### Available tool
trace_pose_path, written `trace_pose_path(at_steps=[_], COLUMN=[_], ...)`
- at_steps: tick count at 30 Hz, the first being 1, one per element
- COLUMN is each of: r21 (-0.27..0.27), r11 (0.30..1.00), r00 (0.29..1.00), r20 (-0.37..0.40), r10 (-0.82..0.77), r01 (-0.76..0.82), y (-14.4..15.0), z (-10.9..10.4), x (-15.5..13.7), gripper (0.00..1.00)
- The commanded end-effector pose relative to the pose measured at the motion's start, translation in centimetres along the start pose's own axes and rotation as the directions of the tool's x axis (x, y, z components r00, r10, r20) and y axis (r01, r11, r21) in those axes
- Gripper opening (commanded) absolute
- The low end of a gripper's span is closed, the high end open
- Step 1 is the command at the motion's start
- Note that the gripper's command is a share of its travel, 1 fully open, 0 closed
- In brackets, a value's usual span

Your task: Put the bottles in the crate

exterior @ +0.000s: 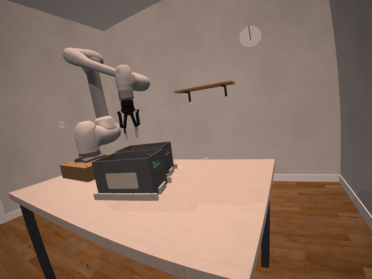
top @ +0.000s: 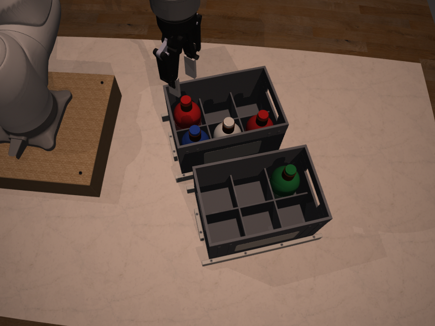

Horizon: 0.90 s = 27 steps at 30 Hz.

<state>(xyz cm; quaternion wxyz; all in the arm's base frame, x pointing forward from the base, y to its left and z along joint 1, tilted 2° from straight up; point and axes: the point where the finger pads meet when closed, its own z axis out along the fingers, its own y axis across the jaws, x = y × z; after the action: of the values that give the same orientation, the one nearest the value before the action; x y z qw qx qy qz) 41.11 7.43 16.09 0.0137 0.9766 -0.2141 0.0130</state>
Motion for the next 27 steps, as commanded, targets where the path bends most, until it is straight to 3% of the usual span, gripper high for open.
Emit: trace_pose_path(at_steps=[1, 9, 27], r21=[0.000, 0.000, 0.000], r11=[1.000, 1.000, 1.000], r00=[1.000, 1.000, 1.000], r20=[0.000, 0.000, 0.000], r10=[0.000, 0.000, 0.000], r01=[0.000, 0.000, 0.000], y=[0.0, 0.0, -7.6], z=[0.0, 0.0, -2.9], x=[0.0, 0.0, -0.4], gripper=[0.38, 0.38, 0.38])
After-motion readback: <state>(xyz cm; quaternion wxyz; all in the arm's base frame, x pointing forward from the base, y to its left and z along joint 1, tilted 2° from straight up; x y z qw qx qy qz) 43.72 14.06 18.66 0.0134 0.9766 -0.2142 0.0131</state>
